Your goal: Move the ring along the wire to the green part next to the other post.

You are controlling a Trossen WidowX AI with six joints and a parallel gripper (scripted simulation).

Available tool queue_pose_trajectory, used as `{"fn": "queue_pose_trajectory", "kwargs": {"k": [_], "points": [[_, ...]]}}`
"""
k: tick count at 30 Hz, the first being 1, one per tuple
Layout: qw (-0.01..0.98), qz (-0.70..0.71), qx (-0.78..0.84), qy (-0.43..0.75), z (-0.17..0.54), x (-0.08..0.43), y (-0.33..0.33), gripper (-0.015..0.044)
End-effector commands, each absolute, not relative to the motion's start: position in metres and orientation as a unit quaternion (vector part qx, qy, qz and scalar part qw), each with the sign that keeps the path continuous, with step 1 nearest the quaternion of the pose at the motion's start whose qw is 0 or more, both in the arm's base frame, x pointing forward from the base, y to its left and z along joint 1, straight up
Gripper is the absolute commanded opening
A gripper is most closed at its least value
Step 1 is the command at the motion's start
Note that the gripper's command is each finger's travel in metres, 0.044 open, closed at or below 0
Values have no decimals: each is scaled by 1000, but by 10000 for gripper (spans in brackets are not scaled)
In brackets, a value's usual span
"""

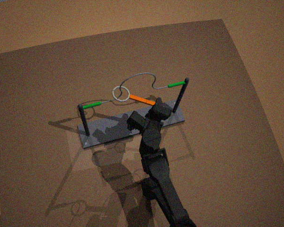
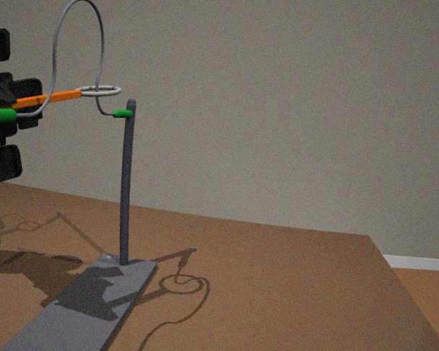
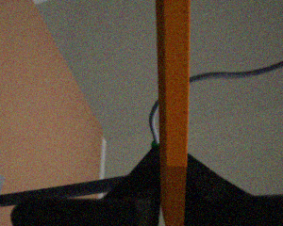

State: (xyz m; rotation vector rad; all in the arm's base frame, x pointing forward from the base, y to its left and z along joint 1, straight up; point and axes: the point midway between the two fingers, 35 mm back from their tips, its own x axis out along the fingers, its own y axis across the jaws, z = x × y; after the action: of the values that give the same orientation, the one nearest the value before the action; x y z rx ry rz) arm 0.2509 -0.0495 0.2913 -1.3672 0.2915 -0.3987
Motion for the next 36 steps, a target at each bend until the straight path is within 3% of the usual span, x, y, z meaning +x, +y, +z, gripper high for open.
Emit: {"fn": "queue_pose_trajectory", "kwargs": {"k": [1, 36], "points": [[772, -178, -593, 141, 280, 249, -47, -150], [951, -77, -241, 178, 182, 256, 30, -150]]}}
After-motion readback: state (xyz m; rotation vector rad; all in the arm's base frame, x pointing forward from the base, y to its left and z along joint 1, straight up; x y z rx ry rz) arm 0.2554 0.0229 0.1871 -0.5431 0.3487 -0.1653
